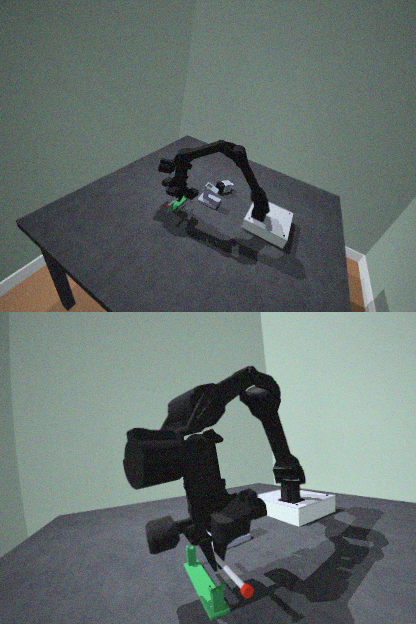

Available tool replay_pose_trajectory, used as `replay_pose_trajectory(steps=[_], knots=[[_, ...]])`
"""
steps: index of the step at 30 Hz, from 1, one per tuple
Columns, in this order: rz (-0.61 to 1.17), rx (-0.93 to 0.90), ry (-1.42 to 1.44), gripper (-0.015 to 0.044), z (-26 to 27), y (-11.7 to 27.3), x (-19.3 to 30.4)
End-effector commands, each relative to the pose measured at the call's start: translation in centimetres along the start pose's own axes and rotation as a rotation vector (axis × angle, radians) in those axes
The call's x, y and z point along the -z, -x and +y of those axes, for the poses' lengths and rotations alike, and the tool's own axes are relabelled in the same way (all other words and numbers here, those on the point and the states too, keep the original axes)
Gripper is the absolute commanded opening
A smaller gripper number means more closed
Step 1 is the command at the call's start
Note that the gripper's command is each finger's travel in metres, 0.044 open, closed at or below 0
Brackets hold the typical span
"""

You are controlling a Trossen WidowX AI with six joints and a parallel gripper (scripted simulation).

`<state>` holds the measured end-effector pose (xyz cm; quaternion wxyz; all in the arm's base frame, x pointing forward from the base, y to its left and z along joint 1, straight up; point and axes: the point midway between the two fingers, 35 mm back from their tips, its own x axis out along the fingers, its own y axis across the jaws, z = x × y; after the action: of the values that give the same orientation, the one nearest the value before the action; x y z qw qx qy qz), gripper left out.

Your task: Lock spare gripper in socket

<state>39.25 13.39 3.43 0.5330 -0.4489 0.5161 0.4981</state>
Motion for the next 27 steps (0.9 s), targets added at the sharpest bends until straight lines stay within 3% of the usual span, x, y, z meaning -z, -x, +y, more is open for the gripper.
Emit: replay_pose_trajectory(steps=[1, 27], knots=[[0.0, 0.0, 0.0, 0.0, 0.0, 0.0, 0.0], [0.006, -0.003, 0.008, 0.0, -1.6, 0.8, 5.3]])
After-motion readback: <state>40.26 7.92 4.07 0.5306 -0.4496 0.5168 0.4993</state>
